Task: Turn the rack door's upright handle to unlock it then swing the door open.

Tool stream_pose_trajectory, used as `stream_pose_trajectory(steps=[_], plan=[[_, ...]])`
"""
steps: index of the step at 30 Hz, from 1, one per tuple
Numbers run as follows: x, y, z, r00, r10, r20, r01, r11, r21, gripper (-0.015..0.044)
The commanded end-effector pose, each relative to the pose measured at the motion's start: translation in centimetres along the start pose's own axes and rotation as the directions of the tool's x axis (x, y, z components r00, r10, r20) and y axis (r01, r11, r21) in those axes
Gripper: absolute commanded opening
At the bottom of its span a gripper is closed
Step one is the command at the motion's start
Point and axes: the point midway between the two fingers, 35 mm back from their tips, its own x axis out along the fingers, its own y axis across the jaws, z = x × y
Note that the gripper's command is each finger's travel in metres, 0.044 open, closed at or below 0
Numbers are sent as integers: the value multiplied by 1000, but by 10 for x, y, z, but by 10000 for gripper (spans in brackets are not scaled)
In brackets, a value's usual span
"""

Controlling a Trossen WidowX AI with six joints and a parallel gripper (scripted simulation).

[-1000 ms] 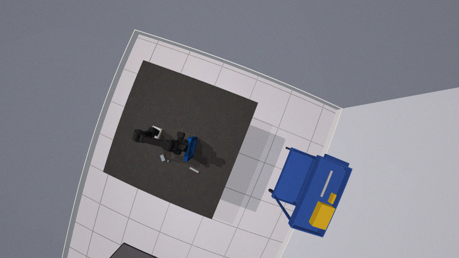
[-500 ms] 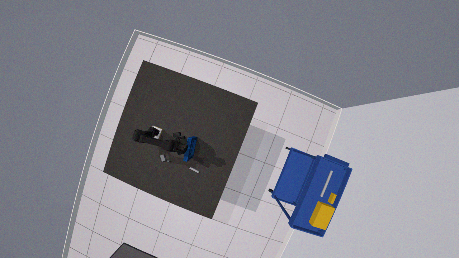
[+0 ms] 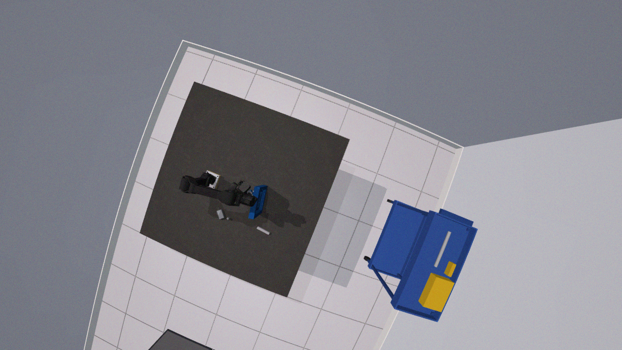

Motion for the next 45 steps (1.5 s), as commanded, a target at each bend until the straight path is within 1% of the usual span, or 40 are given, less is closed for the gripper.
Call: stream_pose_trajectory(steps=[1,6,11,13,25,35,36,38,45], plan=[[0,0,0,1000,-1,2,2,977,-214,26],[0,0,0,1000,-1,2,2,895,-446,26],[0,0,0,1000,-1,2,2,765,-644,26],[0,0,0,1000,-1,2,2,744,-668,26],[0,0,0,1000,-1,2,2,744,-668,26],[0,0,0,1000,-1,2,2,744,-668,289],[0,0,0,1000,-1,2,2,744,-668,298],[0,0,0,1000,-1,2,2,765,-644,298],[0,0,0,1000,-1,2,2,935,-353,298]])
